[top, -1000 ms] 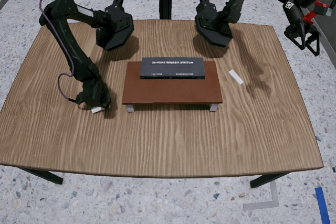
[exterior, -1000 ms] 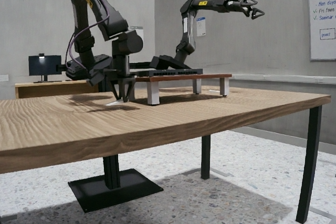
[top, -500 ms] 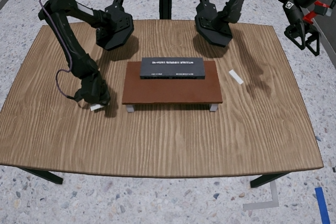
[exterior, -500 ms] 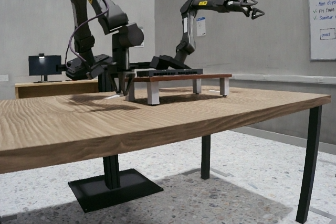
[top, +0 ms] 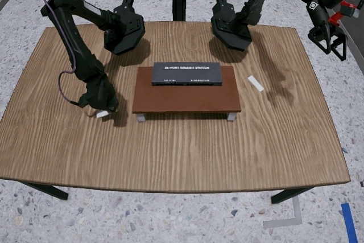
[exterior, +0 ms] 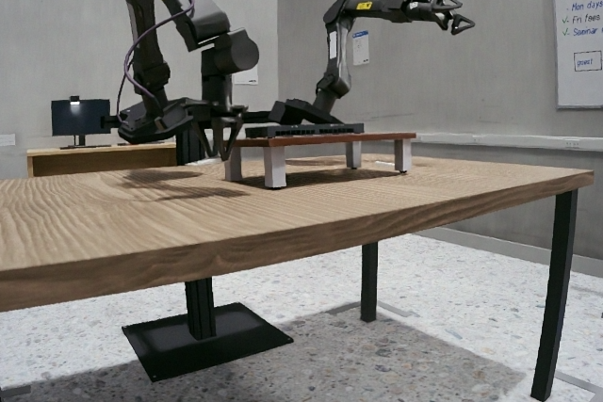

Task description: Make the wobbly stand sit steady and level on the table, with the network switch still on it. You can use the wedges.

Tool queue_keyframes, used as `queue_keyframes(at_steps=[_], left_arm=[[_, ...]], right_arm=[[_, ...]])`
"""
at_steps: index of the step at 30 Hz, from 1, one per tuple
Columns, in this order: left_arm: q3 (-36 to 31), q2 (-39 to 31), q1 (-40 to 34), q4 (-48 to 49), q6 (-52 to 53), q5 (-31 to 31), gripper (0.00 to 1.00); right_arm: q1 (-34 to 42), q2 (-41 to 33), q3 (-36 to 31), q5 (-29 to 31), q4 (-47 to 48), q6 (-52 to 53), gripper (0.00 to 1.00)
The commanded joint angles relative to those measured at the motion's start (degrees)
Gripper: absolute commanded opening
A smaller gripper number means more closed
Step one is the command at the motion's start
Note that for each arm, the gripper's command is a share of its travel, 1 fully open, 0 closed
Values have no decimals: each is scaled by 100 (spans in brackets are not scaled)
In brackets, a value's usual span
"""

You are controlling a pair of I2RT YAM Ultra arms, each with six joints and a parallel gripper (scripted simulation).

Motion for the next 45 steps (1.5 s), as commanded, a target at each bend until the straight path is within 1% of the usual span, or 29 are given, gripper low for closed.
queue_keyframes(at_steps=[1, 4, 5, 8, 10, 13, 14, 15, 16, 17, 19, 25, 27, 28, 34, 36, 37, 38, 39, 40, 42, 44, 45], left_arm=[[7, -134, -78, -77, 36, 13, 100], [7, -134, -78, -77, 36, 13, 100], [7, -134, -78, -77, 36, 14, 100], [7, -134, -78, -77, 36, 13, 100], [7, -134, -78, -77, 36, 13, 100], [7, -134, -78, -77, 36, 13, 100], [7, -134, -78, -77, 36, 13, 100], [7, -134, -78, -77, 36, 13, 100], [7, -134, -78, -77, 36, 13, 100], [7, -134, -78, -77, 36, 13, 100], [7, -134, -78, -77, 36, 13, 100], [7, -134, -78, -77, 36, 13, 100], [7, -134, -78, -77, 36, 13, 100], [7, -134, -78, -77, 36, 13, 100], [7, -134, -78, -77, 36, 13, 100], [7, -134, -78, -77, 36, 13, 100], [7, -134, -78, -77, 36, 13, 100], [7, -134, -78, -77, 36, 14, 100], [7, -134, -78, -77, 36, 14, 100], [7, -134, -78, -77, 36, 13, 100], [7, -134, -78, -77, 36, 13, 100], [7, -134, -78, -77, 36, 13, 100], [7, -134, -78, -77, 36, 13, 100]], right_arm=[[117, -570, 272, 158, -69, 62, 0], [116, -1207, 231, 154, 150, -2, 0], [111, -1378, 215, 144, -20, -17, 0], [108, -1958, 167, 114, -86, -45, 0], [108, -1958, 167, 114, -86, -45, 0], [111, -2610, -93, 116, -121, -48, 0], [285, -2353, -338, -265, -307, -268, 0], [510, -2130, -633, -322, -259, -508, 0], [793, -2163, -527, -132, -43, -742, 0], [940, -2190, 77, -45, -124, -1096, 0], [1351, -2008, 202, -43, -149, -1425, 0], [2501, -1450, 280, -198, -19, -2520, 0], [2501, -1450, 280, -198, -19, -2520, 0], [2480, -1443, 331, -391, -69, -3384, 0], [3737, -926, 368, -411, -46, -3973, 0], [4107, -780, 250, -454, -38, -4286, 0], [3784, -840, 514, -524, 18, -4961, 0], [4000, -730, 348, -704, -47, -5081, 0], [4070, -708, 372, -775, -82, -5366, 0], [4416, -572, 364, -806, -80, -5348, 0], [4817, -432, 360, -745, -96, -5518, 0], [4817, -432, 360, -745, -96, -5518, 0], [4730, -399, 439, -857, -45, -6403, 0]])
